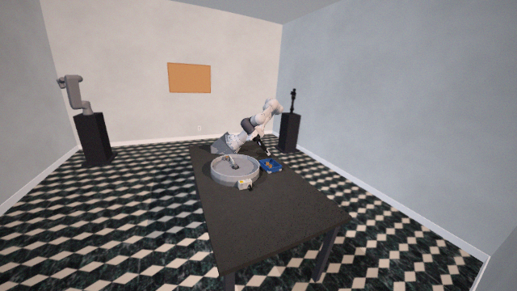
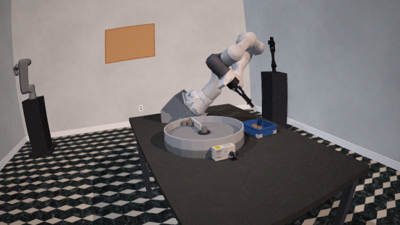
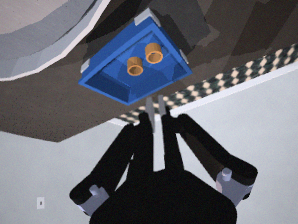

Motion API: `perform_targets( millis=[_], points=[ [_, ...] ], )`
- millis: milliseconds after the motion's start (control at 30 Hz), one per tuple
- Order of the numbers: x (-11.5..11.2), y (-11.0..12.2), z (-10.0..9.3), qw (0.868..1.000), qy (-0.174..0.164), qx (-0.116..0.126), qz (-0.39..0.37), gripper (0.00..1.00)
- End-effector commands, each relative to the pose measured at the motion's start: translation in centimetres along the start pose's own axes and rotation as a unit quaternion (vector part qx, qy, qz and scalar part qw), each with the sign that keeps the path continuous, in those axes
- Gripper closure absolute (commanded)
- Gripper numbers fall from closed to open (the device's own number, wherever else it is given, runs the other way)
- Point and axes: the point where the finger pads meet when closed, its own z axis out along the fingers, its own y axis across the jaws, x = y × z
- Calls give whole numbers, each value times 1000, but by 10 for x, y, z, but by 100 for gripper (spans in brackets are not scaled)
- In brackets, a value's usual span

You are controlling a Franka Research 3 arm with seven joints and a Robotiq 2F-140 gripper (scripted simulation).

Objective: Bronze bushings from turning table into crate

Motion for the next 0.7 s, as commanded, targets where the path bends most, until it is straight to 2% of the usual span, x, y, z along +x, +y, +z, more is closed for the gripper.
perform_targets(
  millis=[0, 667],
  points=[
    [-1, 0, -1, 1000, 1, -1, 1, 93],
    [-3, 0, -2, 1000, 1, -1, 1, 93]
  ],
)
